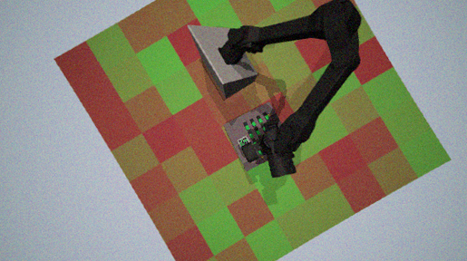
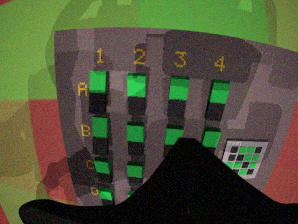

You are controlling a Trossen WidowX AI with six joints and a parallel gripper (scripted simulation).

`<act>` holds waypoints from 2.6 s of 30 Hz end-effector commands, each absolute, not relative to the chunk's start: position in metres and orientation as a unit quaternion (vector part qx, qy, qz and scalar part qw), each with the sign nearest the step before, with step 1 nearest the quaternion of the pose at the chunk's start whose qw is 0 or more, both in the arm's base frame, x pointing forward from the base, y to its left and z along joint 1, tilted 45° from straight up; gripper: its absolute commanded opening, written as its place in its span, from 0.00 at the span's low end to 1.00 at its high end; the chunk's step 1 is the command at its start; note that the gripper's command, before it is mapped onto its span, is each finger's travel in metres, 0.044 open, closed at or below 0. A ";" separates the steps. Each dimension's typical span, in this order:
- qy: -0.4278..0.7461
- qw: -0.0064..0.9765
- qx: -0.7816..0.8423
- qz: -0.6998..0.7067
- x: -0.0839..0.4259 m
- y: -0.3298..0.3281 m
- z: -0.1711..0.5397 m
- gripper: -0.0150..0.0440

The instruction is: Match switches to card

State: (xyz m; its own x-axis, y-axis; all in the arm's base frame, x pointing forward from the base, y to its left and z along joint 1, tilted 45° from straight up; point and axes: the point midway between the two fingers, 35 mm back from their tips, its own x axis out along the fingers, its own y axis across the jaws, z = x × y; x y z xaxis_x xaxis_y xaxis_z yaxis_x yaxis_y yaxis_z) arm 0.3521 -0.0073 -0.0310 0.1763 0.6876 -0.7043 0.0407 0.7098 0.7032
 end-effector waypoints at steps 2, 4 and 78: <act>0.604 0.701 0.301 0.233 0.349 -0.011 -0.024 0.25; 0.604 0.701 0.300 0.233 0.353 -0.017 -0.029 0.25; 0.612 0.693 0.298 0.238 0.378 0.007 -0.088 0.25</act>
State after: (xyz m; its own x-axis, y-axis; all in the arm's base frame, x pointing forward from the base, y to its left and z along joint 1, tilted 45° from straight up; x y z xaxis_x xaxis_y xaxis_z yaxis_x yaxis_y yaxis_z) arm 0.3773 0.0057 -0.0879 0.1382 0.6912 -0.7093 0.0335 0.7125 0.7009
